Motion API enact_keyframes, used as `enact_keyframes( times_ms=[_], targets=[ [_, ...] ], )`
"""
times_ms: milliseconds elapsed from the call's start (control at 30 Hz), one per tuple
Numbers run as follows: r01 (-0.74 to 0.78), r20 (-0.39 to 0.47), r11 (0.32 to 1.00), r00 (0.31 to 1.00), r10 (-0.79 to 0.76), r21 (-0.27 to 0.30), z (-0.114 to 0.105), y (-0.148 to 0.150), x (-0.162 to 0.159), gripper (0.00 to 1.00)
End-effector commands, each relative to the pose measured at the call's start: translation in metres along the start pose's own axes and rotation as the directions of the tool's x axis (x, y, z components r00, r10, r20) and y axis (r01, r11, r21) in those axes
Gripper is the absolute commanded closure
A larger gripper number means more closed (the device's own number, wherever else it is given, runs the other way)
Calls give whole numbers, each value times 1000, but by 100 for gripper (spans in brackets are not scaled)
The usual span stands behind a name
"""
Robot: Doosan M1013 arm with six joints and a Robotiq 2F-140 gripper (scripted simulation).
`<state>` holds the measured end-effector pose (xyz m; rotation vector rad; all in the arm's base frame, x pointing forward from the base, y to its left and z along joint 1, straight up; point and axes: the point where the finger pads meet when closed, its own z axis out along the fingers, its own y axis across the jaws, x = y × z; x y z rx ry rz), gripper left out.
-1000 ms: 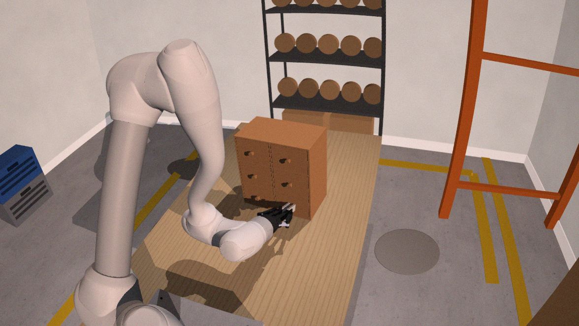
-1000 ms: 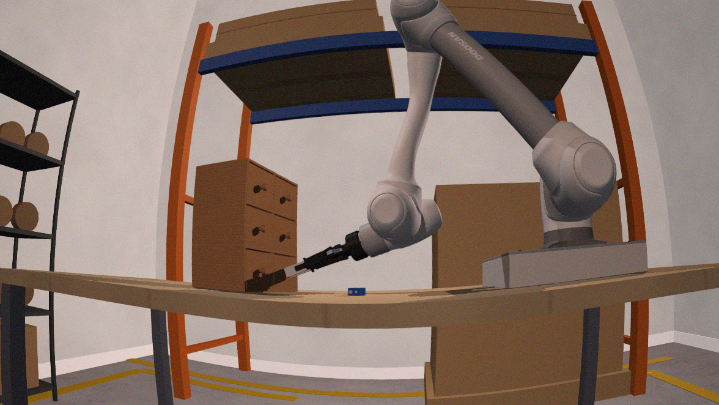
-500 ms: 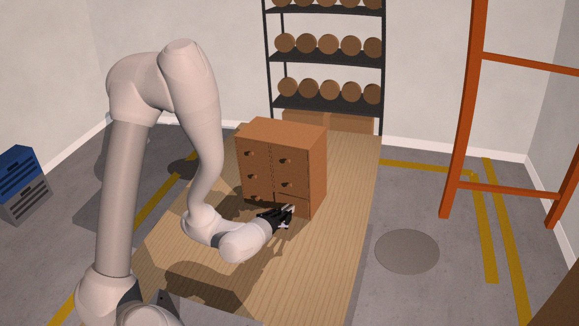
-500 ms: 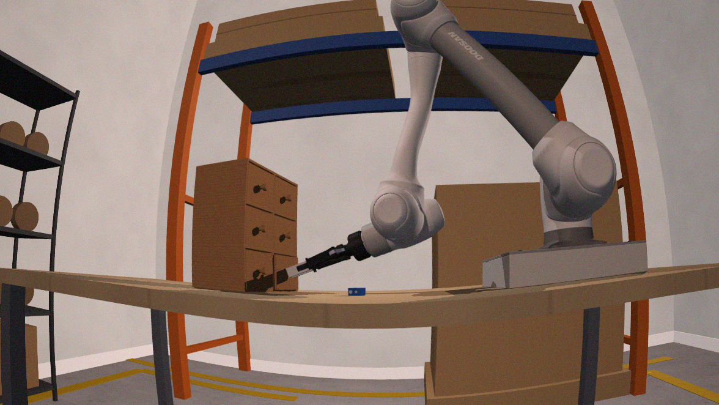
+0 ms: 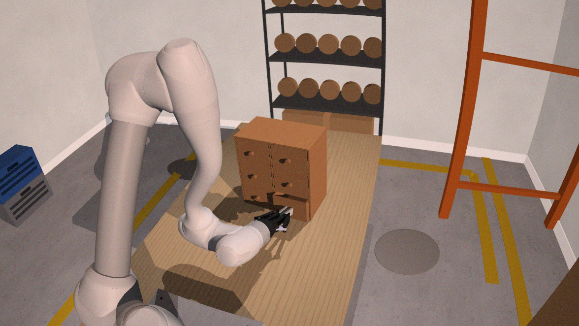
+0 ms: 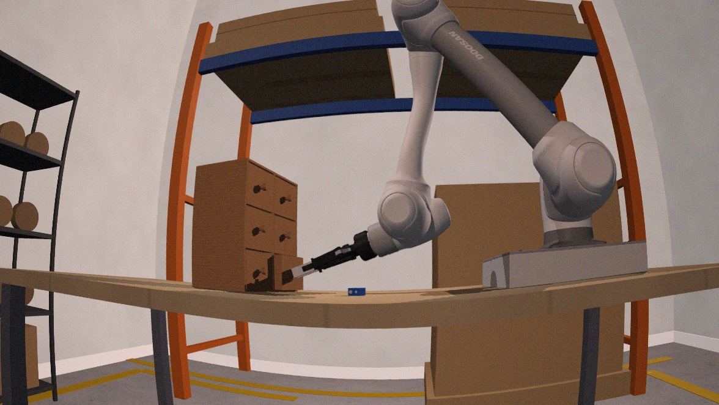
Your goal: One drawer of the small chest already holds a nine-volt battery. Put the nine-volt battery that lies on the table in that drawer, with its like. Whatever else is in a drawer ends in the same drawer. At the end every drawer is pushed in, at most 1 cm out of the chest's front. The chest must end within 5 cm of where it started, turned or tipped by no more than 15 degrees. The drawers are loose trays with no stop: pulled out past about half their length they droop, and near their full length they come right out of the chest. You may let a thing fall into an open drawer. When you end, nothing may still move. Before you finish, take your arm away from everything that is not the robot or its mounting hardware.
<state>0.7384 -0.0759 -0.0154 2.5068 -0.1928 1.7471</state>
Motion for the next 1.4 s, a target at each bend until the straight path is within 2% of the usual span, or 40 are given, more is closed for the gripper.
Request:
enact_keyframes(
  times_ms=[0, 633, 1367],
  targets=[
    [5, 1, 1000, 1000, -5, -4, -7, 2, -3, 92],
    [5, 1, 1000, 1000, -5, -4, -30, 2, -11, 92],
    [5, 1, 1000, 1000, -5, -4, -41, 2, -15, 92]
  ],
)
